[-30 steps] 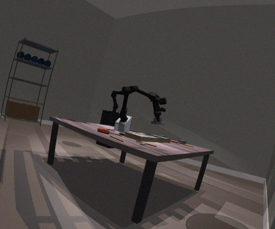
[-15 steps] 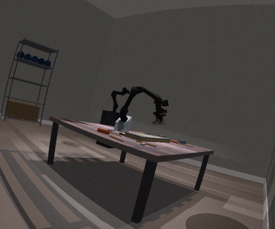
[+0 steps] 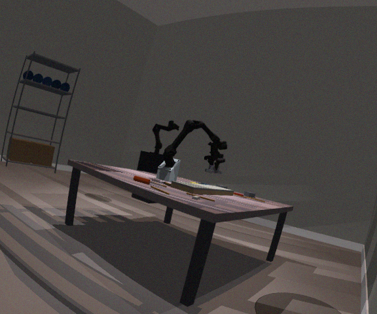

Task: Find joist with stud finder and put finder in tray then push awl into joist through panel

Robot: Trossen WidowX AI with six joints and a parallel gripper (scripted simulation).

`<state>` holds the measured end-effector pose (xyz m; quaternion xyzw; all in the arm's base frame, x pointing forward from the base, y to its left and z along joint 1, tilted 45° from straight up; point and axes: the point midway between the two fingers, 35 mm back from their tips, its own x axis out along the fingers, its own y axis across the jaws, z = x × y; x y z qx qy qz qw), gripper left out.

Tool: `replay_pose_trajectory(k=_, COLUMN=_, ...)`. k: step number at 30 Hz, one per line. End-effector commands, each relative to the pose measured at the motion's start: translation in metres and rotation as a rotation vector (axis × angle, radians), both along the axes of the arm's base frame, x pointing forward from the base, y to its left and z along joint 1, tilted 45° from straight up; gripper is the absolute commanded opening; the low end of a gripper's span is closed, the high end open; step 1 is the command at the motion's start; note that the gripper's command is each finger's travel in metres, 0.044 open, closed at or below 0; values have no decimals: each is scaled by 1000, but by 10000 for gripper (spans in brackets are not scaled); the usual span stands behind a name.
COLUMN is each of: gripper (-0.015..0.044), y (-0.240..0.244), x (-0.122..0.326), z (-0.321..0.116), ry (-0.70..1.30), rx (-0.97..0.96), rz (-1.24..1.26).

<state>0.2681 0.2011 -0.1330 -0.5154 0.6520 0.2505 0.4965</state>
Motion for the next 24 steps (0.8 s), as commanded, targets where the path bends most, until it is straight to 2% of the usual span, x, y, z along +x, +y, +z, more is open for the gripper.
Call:
replay_pose_trajectory(k=1, gripper=0, y=14, x=-30, z=-25, ry=70, rx=-12, rz=75)
replay_pose_trajectory(k=7, gripper=0, y=21, x=-68, z=-54, ry=150, rx=-42, rz=159)
replay_pose_trajectory(k=24, gripper=0, y=0, x=-69, z=-80, ry=152, rx=-44, rz=161)
